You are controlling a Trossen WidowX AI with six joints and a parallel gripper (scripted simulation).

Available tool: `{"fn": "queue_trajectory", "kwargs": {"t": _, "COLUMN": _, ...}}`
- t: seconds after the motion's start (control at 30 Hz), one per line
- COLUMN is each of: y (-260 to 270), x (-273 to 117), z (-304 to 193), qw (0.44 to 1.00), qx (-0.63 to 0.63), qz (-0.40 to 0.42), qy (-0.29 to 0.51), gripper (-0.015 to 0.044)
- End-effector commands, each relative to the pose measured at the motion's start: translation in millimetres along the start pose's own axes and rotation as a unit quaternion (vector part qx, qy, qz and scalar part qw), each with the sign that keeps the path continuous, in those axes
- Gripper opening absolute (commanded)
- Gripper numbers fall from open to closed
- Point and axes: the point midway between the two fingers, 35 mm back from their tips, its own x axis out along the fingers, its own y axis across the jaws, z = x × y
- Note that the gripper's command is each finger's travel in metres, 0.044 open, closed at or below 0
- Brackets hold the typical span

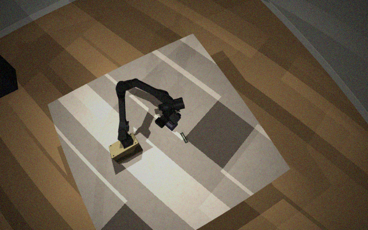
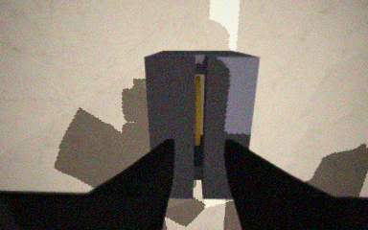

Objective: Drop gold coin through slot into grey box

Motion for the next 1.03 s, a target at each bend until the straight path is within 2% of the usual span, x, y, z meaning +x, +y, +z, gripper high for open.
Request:
{"fn": "queue_trajectory", "kwargs": {"t": 0.0, "y": 0, "x": 0, "z": 0, "qw": 1.0, "qx": -0.001, "qz": 0.0, "qy": 0.0, "gripper": 0.0161}}
{"fn": "queue_trajectory", "kwargs": {"t": 0.2, "y": 0, "x": 0, "z": 0, "qw": 1.0, "qx": -0.001, "qz": 0.0, "qy": 0.0, "gripper": 0.0161}}
{"fn": "queue_trajectory", "kwargs": {"t": 0.47, "y": 0, "x": -21, "z": 0, "qw": 1.0, "qx": 0.0, "qz": 0.0, "qy": 0.0, "gripper": 0.0371}}
{"fn": "queue_trajectory", "kwargs": {"t": 0.57, "y": -4, "x": -55, "z": -1, "qw": 1.0, "qx": 0.004, "qz": -0.001, "qy": 0.003, "gripper": 0.044}}
{"fn": "queue_trajectory", "kwargs": {"t": 1.0, "y": -4, "x": -58, "z": -1, "qw": 1.0, "qx": 0.005, "qz": -0.001, "qy": 0.004, "gripper": 0.044}}
